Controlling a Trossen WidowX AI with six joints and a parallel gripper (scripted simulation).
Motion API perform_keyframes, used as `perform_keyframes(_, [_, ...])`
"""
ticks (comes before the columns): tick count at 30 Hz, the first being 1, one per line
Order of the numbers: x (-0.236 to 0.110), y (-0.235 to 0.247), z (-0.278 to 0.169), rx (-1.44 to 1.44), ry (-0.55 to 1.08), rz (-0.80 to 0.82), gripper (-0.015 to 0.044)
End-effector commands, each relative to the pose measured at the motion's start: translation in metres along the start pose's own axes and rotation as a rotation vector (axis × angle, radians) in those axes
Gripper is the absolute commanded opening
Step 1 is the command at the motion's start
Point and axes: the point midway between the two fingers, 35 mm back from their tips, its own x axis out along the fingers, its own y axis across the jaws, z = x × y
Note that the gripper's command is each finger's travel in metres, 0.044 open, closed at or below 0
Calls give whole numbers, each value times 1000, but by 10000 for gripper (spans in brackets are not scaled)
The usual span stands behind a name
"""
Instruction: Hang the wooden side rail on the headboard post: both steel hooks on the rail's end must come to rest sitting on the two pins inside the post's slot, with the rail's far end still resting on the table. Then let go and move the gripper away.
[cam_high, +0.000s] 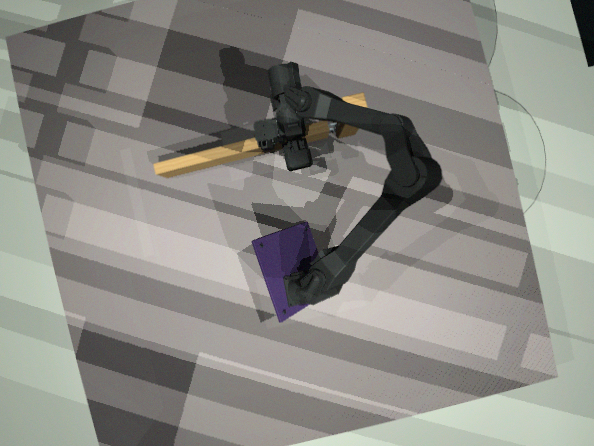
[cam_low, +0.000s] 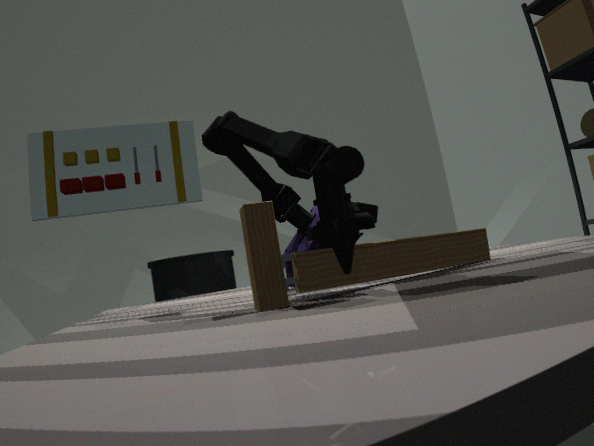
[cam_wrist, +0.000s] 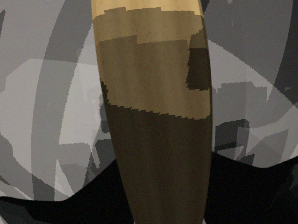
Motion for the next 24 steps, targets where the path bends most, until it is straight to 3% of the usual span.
perform_keyframes(1, [-6,-3,1,3,-2,-14,0])
perform_keyframes(24, [-9,-3,1,3,-2,-14,0])
